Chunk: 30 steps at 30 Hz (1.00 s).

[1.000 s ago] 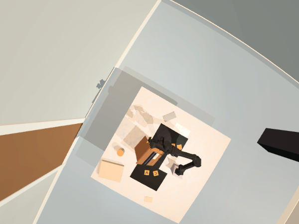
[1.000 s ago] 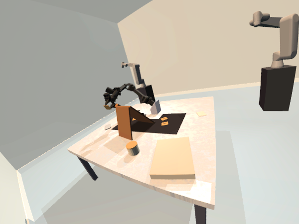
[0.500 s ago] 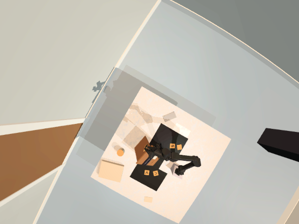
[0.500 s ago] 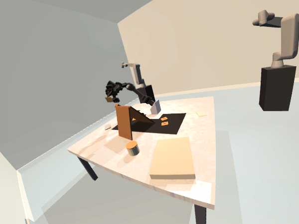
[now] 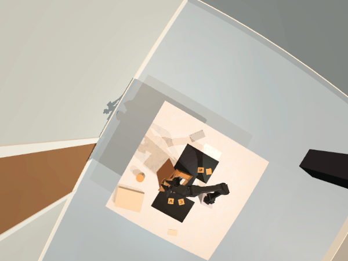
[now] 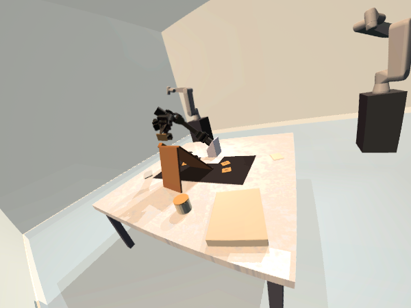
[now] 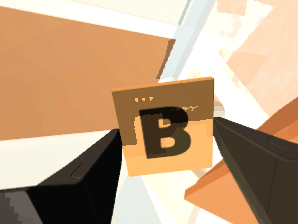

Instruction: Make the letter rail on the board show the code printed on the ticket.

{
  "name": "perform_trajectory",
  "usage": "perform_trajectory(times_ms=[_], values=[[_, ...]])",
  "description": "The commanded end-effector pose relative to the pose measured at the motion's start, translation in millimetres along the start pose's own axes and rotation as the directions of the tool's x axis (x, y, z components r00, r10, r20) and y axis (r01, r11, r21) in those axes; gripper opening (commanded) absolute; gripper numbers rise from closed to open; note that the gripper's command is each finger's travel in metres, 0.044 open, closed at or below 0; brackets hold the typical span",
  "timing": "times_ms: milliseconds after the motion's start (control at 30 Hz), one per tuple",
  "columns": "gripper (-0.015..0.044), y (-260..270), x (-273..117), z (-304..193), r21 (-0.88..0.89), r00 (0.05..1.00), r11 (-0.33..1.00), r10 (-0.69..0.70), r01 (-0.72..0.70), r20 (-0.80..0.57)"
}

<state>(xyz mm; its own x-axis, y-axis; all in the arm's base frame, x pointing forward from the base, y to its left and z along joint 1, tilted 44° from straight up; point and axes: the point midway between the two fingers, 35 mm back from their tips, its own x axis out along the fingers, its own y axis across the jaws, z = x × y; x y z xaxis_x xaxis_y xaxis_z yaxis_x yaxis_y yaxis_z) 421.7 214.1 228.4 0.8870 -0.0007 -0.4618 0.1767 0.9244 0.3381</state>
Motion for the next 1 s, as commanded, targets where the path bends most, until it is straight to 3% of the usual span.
perform_trajectory(times_ms=[0,500,967], values=[[0.0,7.0,7.9,-35.5,-0.087,0.999,0.995,-0.042,0.039,-0.031],[0.0,9.4,16.5,-120.1,-0.327,0.985,0.932,-0.171,0.152,-0.028],[0.0,-13.8,23.8,-209.8,-0.579,0.948,0.761,-0.312,0.291,0.067]])
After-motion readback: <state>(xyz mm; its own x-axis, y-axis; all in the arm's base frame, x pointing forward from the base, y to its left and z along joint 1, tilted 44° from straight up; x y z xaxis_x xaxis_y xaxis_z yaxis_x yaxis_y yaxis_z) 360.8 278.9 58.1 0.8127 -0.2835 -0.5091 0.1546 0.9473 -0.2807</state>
